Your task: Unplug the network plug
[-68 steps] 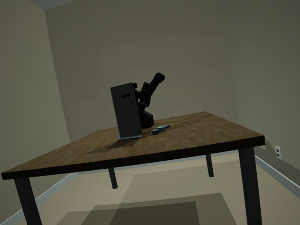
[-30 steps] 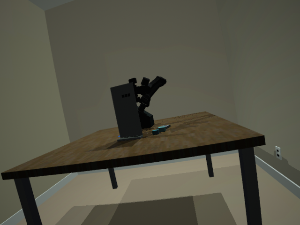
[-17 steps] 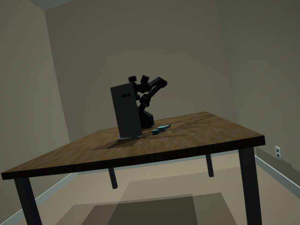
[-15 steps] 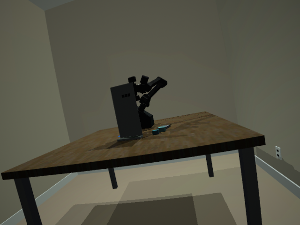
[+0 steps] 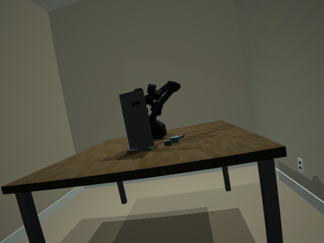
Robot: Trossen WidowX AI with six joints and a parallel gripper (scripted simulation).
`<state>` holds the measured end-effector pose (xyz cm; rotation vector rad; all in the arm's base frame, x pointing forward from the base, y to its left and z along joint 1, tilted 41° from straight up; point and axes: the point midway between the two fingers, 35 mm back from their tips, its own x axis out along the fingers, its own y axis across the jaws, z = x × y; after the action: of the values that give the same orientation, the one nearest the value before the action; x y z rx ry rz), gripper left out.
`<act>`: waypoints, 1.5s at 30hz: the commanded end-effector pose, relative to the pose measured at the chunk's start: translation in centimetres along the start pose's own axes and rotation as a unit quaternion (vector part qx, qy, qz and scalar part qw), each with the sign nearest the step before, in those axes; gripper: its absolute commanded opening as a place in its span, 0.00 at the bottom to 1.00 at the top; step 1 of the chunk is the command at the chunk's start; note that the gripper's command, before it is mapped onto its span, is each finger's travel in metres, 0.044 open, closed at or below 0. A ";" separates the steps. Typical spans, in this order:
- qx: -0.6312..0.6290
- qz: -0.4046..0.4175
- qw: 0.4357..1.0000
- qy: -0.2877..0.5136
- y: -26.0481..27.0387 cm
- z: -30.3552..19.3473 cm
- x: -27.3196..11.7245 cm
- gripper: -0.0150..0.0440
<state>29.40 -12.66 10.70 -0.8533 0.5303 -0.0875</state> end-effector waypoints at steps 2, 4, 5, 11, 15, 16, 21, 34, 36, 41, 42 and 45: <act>-0.009 0.031 0.999 0.003 1.4 -0.9 0.7 0.25; -0.011 0.042 0.999 0.004 2.0 -1.2 1.0 0.25; -0.012 0.048 0.999 0.005 2.3 -1.4 1.1 0.25; -0.018 0.081 0.996 0.008 3.9 -2.4 1.7 0.25; -0.021 0.104 0.994 0.008 5.1 -3.0 2.0 0.25; -0.022 0.109 0.994 0.009 5.4 -3.2 2.0 0.25; -0.025 0.137 0.990 0.008 6.8 -4.0 2.3 0.25; -0.025 0.206 0.978 0.003 10.6 -5.9 2.6 0.25; -0.024 0.216 0.976 0.002 11.1 -6.2 2.6 0.25; -0.022 0.241 0.970 -0.002 12.6 -6.8 2.4 0.25; -0.021 0.246 0.969 -0.003 12.9 -7.0 2.4 0.25; -0.019 0.261 0.965 -0.006 13.7 -7.3 2.3 0.25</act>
<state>26.48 -9.71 -3.43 -0.7425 0.7288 0.3770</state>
